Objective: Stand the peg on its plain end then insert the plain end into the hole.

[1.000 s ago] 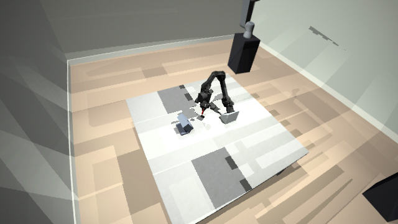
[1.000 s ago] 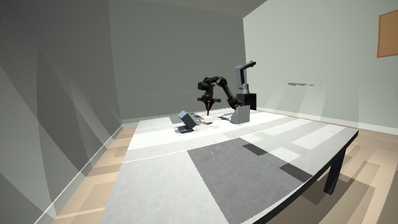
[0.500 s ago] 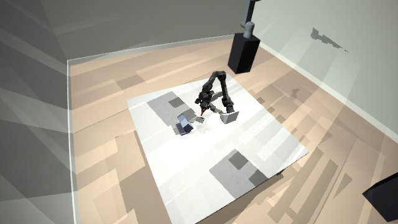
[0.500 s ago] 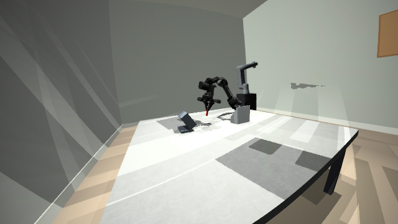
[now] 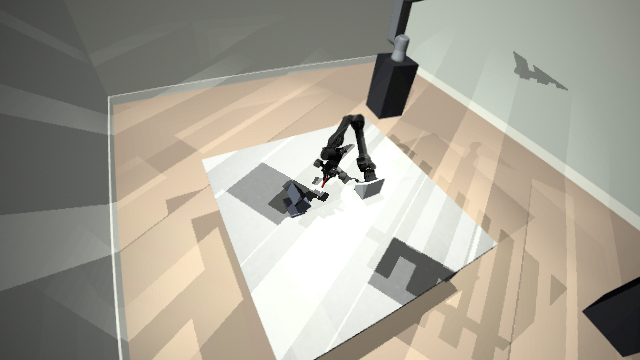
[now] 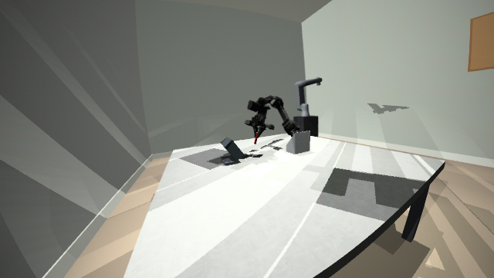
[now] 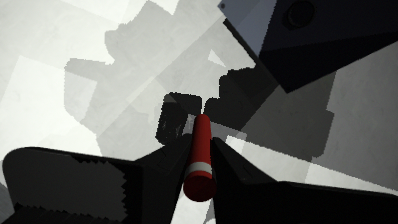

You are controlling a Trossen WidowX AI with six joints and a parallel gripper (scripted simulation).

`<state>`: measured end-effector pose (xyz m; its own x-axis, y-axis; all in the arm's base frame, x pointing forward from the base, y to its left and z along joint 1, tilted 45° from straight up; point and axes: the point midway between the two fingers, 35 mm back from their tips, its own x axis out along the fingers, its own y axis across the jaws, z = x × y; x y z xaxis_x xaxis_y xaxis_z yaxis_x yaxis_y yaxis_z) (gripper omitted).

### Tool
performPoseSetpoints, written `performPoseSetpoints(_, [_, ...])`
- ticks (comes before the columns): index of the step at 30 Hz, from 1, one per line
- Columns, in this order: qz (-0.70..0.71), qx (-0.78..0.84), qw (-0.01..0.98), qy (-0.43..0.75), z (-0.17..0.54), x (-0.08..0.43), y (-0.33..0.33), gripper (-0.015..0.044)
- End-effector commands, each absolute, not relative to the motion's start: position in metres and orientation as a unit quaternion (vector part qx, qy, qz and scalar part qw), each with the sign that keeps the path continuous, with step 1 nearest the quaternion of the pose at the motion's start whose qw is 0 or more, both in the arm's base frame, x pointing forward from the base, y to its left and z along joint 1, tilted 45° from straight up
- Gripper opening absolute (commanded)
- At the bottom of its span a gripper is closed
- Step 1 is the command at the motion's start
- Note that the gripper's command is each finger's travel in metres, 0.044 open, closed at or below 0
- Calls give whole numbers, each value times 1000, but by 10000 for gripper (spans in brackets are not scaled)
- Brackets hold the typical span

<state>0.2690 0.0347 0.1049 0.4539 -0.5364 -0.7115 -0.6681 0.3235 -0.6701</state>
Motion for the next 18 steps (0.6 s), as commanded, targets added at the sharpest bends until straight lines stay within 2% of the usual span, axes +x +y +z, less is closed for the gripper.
performPoseSetpoints(1, [56, -587, 627, 509, 103, 269, 36, 0])
performPoseSetpoints(18, [65, -608, 643, 461, 100, 276, 44, 0])
